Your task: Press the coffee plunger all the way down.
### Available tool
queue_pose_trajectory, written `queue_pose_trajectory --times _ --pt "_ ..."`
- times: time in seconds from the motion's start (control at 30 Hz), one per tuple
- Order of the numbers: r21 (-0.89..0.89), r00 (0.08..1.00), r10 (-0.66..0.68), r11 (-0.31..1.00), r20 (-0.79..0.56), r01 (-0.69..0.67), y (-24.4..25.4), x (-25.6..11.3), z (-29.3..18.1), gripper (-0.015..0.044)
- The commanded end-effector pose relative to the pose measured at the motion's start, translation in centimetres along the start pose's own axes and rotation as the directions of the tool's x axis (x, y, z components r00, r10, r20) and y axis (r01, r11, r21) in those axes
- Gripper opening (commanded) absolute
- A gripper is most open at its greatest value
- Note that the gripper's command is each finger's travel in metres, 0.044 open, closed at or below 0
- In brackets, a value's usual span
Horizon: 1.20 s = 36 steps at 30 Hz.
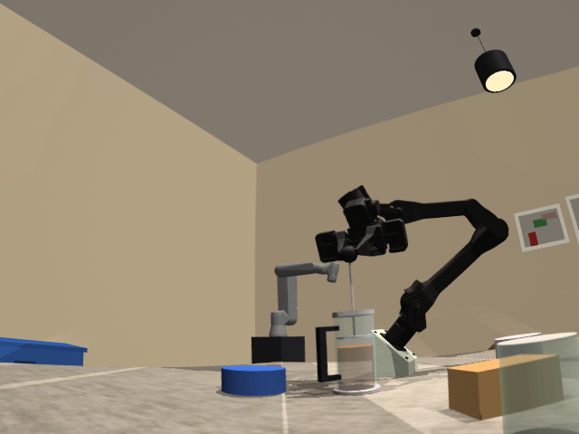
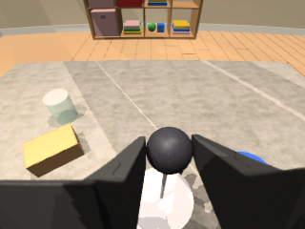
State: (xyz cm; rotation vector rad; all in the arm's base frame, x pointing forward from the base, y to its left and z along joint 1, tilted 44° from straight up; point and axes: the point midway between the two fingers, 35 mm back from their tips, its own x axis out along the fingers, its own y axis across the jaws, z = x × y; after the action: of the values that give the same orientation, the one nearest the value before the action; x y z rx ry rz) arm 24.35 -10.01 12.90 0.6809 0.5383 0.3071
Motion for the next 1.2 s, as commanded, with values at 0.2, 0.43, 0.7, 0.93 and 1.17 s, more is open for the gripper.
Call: queue_pose_trajectory --times 0.2,0.43,0.7,0.93,1.17 --pt "0.024 0.999 -0.006 1.000 -0.041 0.007 -0.1 1.5 -2.9 0.0125" --pt "0.024 0.999 -0.007 1.000 -0.040 0.007 -0.1 2.1 -3.9 0.0125" --pt "0.024 0.999 -0.006 1.000 -0.038 0.007 -0.1 2.9 -4.9 0.0125" --pt "0.025 0.999 -0.004 1.000 -0.035 0.005 -0.1 3.6 -5.8 0.0125" --pt "0.026 1.000 -0.002 1.000 -0.031 0.003 -0.1 4.4 -6.1 0.0125"
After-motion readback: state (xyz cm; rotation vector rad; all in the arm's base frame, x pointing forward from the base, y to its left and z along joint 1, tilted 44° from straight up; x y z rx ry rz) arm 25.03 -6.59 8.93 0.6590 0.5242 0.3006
